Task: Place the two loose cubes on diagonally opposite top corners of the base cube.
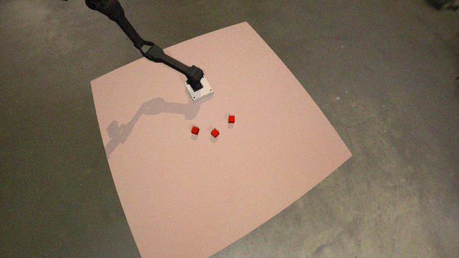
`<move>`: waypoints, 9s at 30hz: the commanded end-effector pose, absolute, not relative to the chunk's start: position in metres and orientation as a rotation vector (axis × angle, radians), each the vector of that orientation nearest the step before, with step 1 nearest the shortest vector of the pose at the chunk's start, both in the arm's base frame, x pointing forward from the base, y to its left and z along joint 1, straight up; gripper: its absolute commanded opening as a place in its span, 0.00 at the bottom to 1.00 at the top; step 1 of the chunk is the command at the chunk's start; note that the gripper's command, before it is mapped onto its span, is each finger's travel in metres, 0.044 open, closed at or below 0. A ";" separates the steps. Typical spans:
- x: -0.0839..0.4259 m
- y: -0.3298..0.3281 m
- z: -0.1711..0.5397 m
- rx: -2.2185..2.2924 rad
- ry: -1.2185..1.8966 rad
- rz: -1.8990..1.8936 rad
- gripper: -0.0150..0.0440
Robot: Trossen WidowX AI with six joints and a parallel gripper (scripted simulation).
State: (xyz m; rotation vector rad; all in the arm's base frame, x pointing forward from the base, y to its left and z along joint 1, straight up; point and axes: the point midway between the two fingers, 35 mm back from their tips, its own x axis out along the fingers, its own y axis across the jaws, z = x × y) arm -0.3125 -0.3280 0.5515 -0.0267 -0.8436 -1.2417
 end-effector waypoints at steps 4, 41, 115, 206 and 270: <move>-0.292 -0.300 0.582 -0.125 -0.845 -1.214 0.75; 0.199 -0.023 0.620 -0.990 -0.202 -0.401 0.70; 0.318 -0.065 0.049 -0.186 1.538 0.167 0.70; 0.324 0.004 0.110 -0.188 1.536 0.178 0.43; 0.319 0.064 0.059 -0.189 1.536 0.187 0.43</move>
